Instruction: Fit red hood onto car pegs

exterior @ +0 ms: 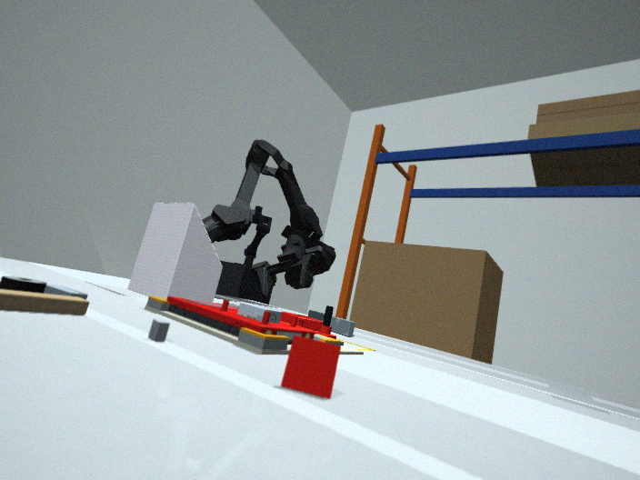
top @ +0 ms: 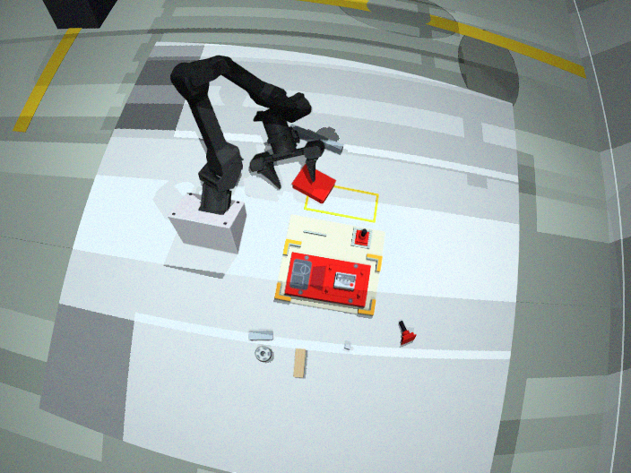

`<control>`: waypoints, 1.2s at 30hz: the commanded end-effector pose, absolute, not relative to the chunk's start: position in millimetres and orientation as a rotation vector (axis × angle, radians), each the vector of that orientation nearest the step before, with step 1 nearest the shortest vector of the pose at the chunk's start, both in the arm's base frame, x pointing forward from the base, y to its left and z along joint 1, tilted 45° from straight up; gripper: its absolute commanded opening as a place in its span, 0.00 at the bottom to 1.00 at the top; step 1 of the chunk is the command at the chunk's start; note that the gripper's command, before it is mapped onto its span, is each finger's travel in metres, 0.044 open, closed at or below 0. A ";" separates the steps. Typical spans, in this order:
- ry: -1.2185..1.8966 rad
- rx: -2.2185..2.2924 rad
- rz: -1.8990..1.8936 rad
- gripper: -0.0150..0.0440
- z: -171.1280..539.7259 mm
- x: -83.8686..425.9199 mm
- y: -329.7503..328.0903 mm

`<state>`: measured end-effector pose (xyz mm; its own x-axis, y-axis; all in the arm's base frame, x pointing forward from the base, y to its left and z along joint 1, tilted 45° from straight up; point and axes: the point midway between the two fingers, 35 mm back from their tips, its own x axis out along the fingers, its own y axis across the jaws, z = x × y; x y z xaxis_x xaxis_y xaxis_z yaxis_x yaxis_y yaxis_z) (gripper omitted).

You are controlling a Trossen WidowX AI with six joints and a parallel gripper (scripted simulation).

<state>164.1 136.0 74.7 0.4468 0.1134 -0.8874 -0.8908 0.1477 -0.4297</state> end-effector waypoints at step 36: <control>1.589 0.879 0.366 1.00 101.4 219.6 133.9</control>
<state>219.1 132.7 102.3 0.0098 0.7070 -0.7071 0.3223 0.6672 0.6716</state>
